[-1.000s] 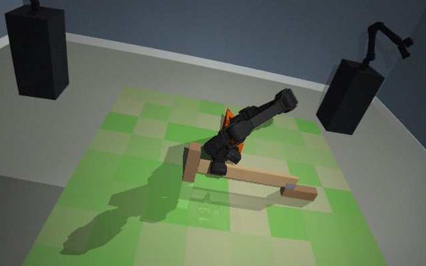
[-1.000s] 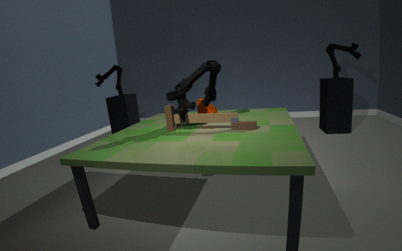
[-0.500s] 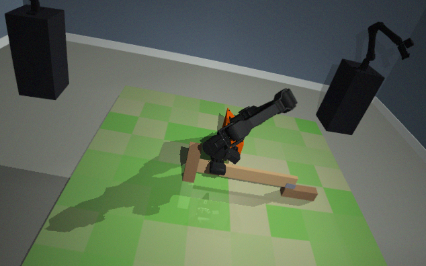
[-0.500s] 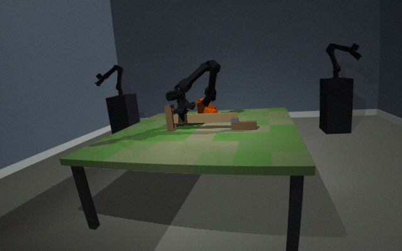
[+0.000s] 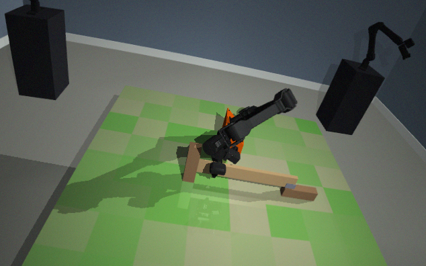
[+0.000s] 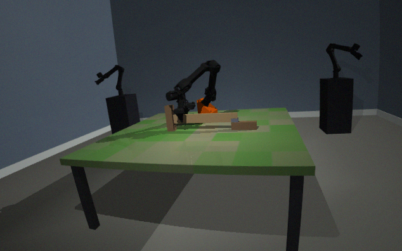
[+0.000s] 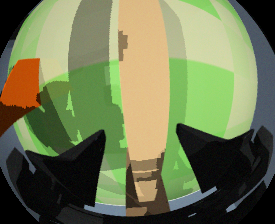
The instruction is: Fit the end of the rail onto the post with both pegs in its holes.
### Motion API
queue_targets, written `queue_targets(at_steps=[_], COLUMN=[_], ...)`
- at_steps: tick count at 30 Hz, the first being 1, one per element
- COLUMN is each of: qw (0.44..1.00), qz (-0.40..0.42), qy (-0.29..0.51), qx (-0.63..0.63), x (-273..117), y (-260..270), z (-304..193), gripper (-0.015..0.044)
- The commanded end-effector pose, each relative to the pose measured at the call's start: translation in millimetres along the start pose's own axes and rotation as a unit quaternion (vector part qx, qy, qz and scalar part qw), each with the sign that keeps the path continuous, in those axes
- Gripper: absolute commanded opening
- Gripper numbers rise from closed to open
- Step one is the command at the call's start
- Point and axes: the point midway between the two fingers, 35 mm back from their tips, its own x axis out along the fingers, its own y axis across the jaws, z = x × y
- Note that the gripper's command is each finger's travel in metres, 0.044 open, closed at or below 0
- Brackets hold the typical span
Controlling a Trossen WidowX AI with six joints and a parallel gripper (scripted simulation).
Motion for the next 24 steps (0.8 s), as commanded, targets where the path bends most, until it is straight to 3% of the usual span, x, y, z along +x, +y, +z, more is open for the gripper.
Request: queue_targets(at_steps=[1,10,24], qw=[1.0,1.0,1.0], qz=[0.0,-0.003,-0.003], qy=[0.0,0.002,0.002], qx=[0.0,-0.001,-0.001], x=[0.1,-29.8,-29.8], y=[-0.1,0.3,0.3], z=[0.0,30.2,30.2], gripper=[0.044,0.044,0.044])
